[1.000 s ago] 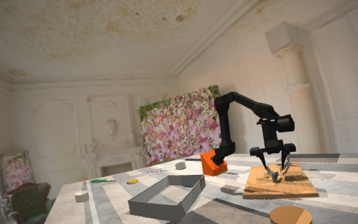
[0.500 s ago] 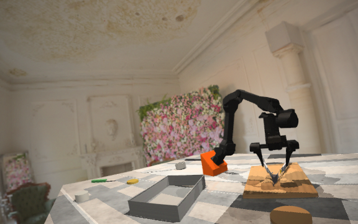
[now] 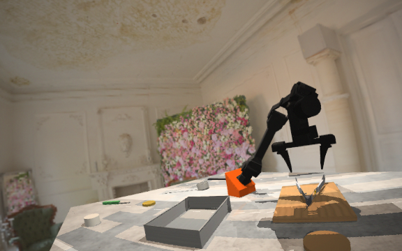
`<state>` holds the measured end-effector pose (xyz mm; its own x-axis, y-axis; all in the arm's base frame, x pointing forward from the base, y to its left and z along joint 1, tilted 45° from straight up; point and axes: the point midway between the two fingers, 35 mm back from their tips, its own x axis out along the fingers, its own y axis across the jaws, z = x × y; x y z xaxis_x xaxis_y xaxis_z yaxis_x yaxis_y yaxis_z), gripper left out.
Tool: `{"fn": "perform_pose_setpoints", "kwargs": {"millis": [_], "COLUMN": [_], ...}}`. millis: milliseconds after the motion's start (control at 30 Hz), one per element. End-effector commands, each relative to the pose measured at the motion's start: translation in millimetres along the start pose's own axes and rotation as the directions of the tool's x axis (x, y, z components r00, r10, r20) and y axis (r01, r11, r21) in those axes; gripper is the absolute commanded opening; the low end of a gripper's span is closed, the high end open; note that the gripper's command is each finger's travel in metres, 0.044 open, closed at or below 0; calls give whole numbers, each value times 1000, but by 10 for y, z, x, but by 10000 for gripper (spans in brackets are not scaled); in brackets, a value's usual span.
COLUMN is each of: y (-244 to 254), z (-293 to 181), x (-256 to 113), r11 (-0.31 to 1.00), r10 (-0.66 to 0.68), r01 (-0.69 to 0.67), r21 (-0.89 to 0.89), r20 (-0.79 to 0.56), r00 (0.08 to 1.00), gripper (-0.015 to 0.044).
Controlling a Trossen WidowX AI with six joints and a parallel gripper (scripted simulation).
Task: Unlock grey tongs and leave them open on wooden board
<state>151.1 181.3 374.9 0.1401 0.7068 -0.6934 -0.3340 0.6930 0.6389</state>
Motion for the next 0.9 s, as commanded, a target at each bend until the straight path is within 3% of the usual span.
{"fn": "perform_pose_setpoints", "kwargs": {"millis": [0,233,867], "y": [4,1,1], "z": [54,-39,-39], "x": [-71,-401,-401], "r11": [1000,999,999], "r10": [18,44,44], "r01": [-18,-44,-44], "r21": [-2,-3,-3], "r20": [2,130,130], "r00": [1000,990,990], "gripper": [440,440,440]}}
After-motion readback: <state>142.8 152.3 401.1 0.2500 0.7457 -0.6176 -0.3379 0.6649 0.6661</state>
